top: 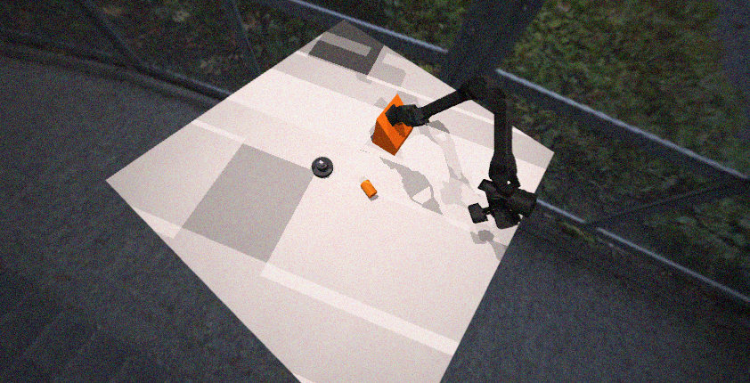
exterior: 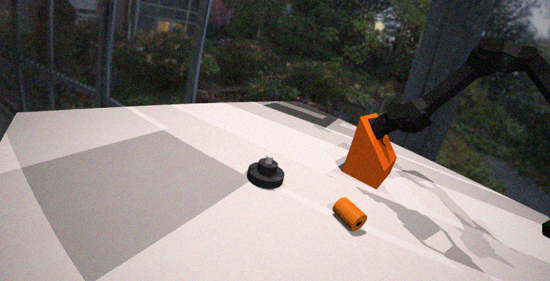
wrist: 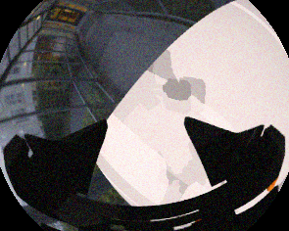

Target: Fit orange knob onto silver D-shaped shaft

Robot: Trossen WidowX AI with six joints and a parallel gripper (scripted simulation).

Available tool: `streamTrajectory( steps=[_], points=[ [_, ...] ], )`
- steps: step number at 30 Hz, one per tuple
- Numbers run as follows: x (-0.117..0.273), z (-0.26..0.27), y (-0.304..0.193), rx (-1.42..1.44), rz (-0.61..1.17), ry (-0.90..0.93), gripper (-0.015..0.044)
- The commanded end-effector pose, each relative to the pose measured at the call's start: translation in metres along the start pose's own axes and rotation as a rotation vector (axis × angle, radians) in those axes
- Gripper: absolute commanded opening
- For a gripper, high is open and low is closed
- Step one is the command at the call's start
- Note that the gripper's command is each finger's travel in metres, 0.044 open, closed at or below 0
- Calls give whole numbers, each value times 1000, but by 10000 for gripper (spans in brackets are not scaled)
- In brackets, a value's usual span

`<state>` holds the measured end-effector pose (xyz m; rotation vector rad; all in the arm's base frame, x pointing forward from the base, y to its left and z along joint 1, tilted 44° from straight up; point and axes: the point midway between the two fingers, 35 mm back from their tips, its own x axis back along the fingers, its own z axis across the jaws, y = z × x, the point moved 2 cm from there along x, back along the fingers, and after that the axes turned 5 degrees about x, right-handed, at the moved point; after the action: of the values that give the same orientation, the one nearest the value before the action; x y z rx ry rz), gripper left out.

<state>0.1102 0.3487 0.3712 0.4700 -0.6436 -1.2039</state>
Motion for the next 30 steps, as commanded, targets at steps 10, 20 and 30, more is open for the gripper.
streamTrajectory(
  steps=[10, 20, 30],
  points=[
    [77, -213, -22, -947, -150, -460, 440],
    [188, -322, -116, -1915, -419, -629, 440],
    [236, -341, -174, -2544, -620, -572, 440]
  ],
)
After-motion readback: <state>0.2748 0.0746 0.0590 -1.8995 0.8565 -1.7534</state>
